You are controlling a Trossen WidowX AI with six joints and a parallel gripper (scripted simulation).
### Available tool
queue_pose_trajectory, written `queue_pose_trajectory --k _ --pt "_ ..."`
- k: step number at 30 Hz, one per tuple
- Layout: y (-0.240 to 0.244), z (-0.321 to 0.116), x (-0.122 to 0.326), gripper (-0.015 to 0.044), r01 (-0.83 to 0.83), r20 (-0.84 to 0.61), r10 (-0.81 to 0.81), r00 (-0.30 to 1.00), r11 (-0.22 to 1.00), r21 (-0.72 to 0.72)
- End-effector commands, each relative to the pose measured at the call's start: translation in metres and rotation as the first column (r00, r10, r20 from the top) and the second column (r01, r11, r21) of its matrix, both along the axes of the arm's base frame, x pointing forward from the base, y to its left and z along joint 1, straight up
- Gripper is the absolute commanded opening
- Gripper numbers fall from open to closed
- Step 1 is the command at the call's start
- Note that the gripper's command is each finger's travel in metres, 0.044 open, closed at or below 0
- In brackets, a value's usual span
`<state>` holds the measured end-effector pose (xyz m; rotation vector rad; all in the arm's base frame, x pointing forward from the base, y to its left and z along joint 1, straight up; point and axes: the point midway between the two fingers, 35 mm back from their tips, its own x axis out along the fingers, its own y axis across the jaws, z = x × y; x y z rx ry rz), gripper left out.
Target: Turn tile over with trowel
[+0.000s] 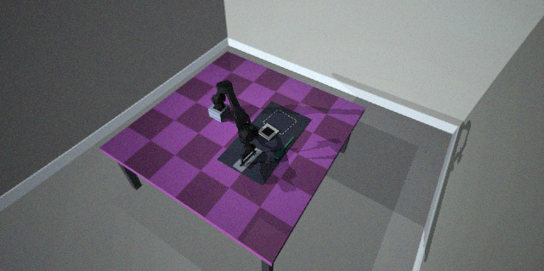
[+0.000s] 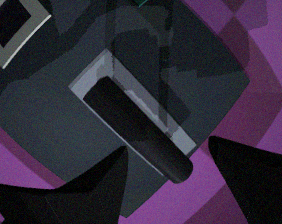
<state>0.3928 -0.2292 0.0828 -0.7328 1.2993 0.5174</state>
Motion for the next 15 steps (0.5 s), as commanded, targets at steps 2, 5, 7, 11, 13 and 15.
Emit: queue_pose_trajectory --k 2,5,7,11,13,15 --pt "-0.002 -0.0029 -0.0004 0.03 0.171 0.059 -0.173 0.983 0.984 0.042" --pt "-0.0033 -0.0046 -0.0006 0.03 0.262 0.087 -0.267 0.96 0.963 0.07" --pt "-0.0039 -0.0055 -0.0003 0.03 0.315 0.104 -0.323 0.941 0.945 0.091" --pt "-0.0043 -0.0066 0.001 0.03 0.39 0.129 -0.405 0.905 0.912 0.128" --pt "-0.0044 -0.0071 0.0015 0.03 0.426 0.14 -0.445 0.885 0.893 0.148" --pt "-0.0046 -0.0075 0.002 0.03 0.46 0.149 -0.484 0.862 0.872 0.169"
